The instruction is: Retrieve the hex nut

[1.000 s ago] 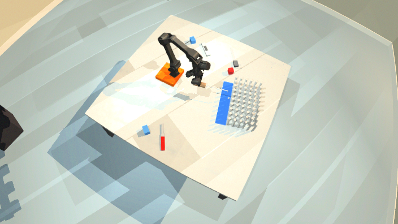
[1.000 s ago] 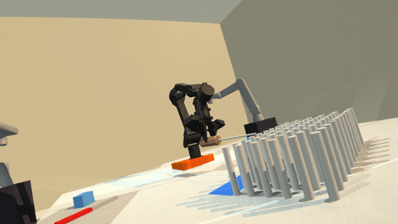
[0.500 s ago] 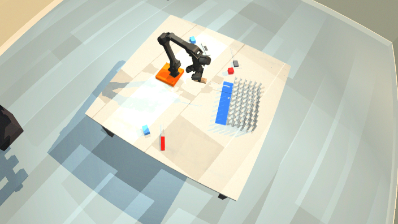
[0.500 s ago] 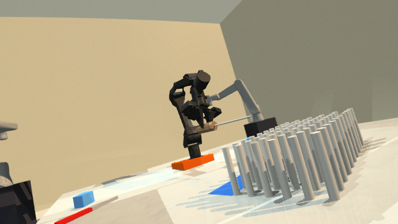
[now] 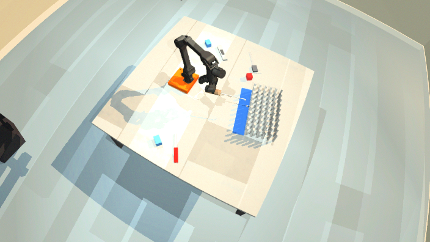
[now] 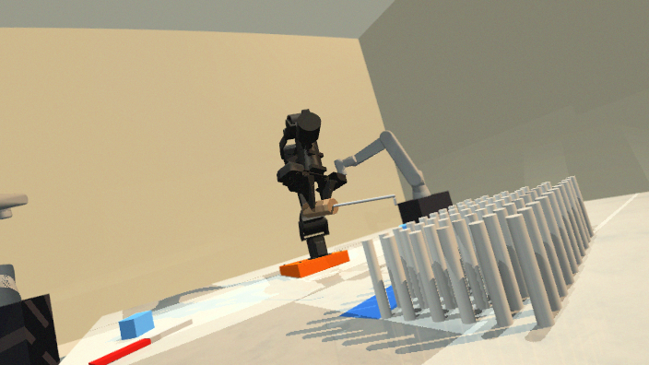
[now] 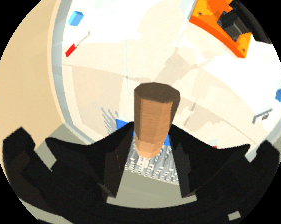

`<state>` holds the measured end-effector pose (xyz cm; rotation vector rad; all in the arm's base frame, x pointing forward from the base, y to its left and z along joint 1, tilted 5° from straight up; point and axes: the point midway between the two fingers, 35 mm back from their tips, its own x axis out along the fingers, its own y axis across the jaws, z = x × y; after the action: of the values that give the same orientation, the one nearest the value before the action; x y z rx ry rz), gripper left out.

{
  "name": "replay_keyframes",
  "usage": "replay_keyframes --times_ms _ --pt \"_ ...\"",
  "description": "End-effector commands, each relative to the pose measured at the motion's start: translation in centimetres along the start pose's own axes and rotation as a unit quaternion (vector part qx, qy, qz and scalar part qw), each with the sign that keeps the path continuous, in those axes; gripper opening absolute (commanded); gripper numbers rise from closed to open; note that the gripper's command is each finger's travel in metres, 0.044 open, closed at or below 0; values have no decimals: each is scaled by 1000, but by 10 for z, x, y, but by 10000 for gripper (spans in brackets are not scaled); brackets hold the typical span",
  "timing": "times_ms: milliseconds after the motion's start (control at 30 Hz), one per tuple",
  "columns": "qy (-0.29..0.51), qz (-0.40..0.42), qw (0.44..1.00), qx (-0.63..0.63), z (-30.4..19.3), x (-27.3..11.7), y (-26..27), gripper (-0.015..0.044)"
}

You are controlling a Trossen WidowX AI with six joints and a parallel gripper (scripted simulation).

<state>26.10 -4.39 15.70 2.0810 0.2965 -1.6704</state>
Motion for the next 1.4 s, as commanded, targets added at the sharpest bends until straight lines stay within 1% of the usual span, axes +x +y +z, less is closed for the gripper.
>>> replay_keyframes --times_ms 0,733,1033,1367 --pt "-2 -4 1000 -4 2 -3 22 0" --pt "-12 -26 999 -16 49 -4 117 0" --pt "-8 -31 999 -21 81 -7 155 0" --pt "-8 -18 999 -33 127 -12 195 0"
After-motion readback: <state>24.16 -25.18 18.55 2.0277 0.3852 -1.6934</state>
